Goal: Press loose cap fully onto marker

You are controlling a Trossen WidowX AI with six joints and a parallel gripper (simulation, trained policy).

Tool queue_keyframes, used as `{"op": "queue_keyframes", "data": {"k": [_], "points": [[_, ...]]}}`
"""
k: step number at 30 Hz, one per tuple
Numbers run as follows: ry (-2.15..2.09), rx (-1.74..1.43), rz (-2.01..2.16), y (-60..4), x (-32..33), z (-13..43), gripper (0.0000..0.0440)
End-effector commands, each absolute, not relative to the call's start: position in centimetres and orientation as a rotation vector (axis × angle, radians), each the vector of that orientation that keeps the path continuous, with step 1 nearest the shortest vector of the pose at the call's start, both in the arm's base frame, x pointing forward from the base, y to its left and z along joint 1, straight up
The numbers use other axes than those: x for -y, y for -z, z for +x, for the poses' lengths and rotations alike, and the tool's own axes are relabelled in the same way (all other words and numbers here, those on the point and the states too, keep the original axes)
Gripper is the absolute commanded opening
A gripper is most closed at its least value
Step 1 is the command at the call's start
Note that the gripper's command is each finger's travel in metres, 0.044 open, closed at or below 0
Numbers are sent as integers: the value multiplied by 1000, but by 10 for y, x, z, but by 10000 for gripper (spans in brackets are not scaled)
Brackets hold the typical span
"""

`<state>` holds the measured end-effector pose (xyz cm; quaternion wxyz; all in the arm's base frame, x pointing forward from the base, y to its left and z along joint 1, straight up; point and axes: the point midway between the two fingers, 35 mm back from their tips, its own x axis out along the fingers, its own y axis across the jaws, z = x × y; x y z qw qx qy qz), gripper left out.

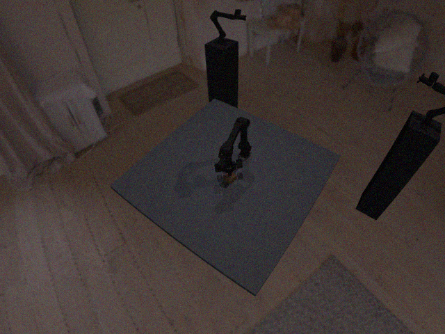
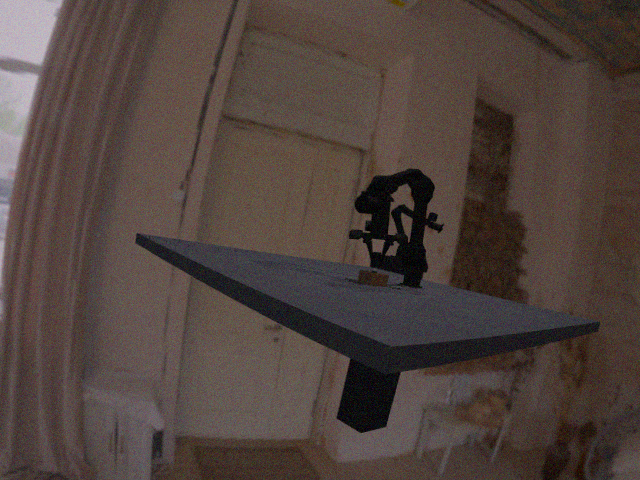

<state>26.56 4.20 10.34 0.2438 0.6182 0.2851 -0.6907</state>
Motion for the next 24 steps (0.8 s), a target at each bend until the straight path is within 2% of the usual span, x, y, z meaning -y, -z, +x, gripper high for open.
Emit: {"op": "queue_keyframes", "data": {"k": [1, 11, 13, 24], "points": [[1934, -753, 1623, -89, -33, 258, 123], [1877, -757, 1625, -90, -31, 262, 139], [1887, -765, 1617, -89, -31, 258, 154], [1844, -780, 1622, -97, -31, 249, 423]]}}
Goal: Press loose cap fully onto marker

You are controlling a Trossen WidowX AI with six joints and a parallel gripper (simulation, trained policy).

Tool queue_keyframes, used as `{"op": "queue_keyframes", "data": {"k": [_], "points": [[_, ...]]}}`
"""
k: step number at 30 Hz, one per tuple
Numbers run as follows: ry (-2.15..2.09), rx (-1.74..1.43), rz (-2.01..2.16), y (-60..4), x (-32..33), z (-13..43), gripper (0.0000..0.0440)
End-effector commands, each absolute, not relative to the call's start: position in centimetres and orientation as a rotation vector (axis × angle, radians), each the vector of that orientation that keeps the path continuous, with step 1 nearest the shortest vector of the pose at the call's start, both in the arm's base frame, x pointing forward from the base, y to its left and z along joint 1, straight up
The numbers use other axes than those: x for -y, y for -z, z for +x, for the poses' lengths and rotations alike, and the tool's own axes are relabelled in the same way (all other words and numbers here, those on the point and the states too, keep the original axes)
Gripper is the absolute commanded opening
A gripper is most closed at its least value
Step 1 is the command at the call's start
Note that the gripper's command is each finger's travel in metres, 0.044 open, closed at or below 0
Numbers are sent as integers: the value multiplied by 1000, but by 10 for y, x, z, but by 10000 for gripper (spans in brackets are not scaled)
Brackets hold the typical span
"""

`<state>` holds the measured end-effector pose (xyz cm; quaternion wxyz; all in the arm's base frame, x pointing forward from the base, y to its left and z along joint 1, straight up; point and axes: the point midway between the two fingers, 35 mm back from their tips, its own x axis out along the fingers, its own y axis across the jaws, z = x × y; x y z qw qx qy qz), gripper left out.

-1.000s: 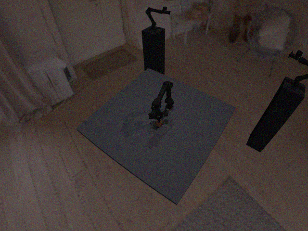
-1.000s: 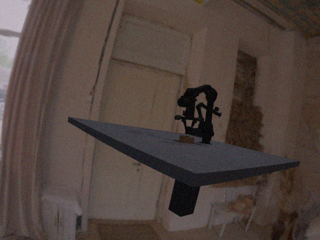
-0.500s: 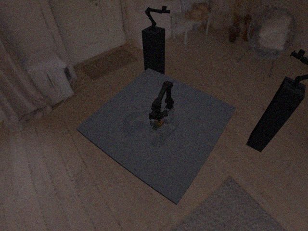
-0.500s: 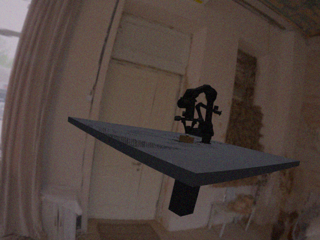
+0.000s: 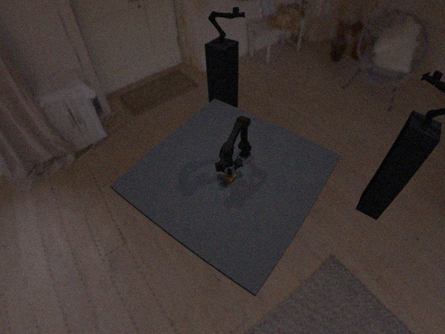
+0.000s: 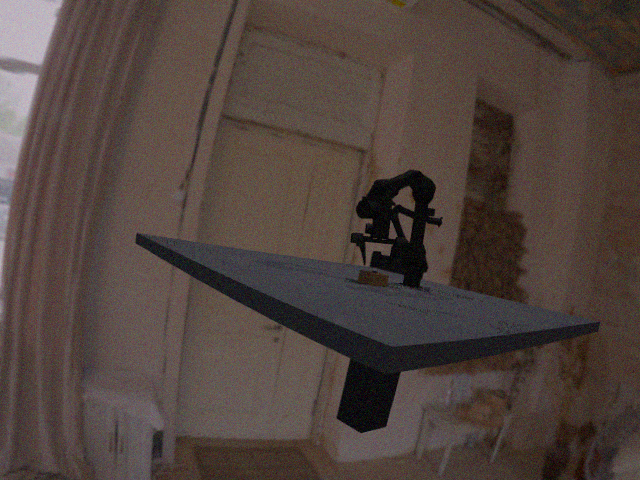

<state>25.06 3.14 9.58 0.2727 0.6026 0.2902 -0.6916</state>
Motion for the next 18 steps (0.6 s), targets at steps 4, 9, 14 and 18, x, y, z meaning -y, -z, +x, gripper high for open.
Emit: {"op": "queue_keyframes", "data": {"k": [4, 9, 14, 18], "points": [[1806, -767, 1655, -104, -31, 252, 440], [1761, -749, 1693, -122, -31, 256, 440], [1730, -739, 1715, -135, -30, 257, 440], [1706, -733, 1732, -144, -29, 257, 440]]}}
